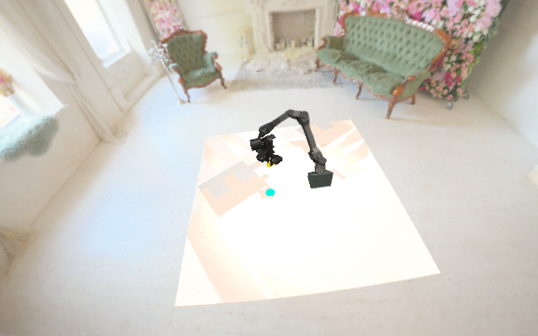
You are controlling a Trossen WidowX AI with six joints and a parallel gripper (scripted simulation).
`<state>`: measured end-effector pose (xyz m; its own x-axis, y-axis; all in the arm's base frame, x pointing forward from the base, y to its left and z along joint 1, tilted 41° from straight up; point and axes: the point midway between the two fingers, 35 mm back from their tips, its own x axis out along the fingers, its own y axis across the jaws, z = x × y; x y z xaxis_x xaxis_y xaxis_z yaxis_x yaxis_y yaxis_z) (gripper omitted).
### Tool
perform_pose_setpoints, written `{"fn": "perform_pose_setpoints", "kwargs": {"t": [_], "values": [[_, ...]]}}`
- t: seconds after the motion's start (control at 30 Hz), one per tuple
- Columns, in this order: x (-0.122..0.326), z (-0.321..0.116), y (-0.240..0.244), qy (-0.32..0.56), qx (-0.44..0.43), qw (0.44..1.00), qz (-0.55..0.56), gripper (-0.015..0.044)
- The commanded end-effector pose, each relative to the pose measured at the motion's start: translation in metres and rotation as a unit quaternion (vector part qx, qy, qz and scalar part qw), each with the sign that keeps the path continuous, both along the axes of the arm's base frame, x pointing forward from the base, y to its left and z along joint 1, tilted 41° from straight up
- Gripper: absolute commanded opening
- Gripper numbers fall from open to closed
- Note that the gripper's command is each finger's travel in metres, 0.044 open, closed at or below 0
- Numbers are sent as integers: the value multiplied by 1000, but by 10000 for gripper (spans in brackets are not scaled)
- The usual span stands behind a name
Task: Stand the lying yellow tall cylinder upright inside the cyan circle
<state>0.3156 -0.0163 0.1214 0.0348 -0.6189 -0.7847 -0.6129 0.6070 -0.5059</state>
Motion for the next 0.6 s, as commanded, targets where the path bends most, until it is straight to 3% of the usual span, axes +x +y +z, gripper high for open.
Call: {"fn": "perform_pose_setpoints", "kwargs": {"t": [0.0,0.57], "values": [[4,-5,8,12,2,1000,15,105],[18,-36,47,84,-6,992,94,105]]}}
